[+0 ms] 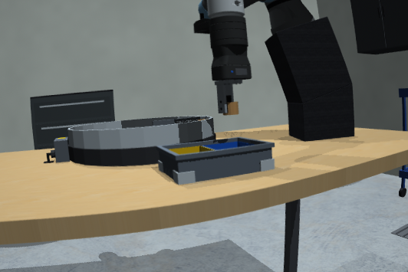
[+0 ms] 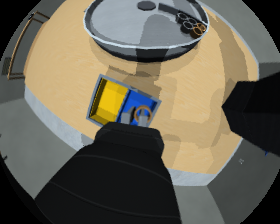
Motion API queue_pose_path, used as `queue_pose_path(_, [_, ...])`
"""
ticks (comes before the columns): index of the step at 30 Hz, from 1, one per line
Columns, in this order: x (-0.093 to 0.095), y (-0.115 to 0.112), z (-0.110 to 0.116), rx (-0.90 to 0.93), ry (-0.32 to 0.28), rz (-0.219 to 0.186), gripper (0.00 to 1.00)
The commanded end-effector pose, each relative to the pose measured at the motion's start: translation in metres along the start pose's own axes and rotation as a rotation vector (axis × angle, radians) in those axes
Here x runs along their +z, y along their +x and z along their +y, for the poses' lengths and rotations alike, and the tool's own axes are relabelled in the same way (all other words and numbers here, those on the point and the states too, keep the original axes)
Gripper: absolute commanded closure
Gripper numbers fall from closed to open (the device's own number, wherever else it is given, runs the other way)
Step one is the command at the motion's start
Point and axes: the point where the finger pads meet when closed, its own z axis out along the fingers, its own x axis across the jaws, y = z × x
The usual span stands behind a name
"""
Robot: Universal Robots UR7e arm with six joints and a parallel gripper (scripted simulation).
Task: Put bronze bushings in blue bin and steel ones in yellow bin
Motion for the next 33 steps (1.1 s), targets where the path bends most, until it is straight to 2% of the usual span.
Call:
queue_pose_path(1, [0.019,-0.001,0.000,0.000,0.000,-0.002,1.00])
queue_pose_path(7, [0.031,-0.001,0.000,0.000,0.000,-0.002,1.00])
queue_pose_path(10, [0.047,-0.001,0.000,0.000,0.000,-0.002,1.00])
queue_pose_path(20, [0.047,-0.001,0.000,0.000,0.000,-0.002,1.00])
queue_pose_path(33, [0.057,-0.001,0.001,0.000,0.000,-0.002,1.00])
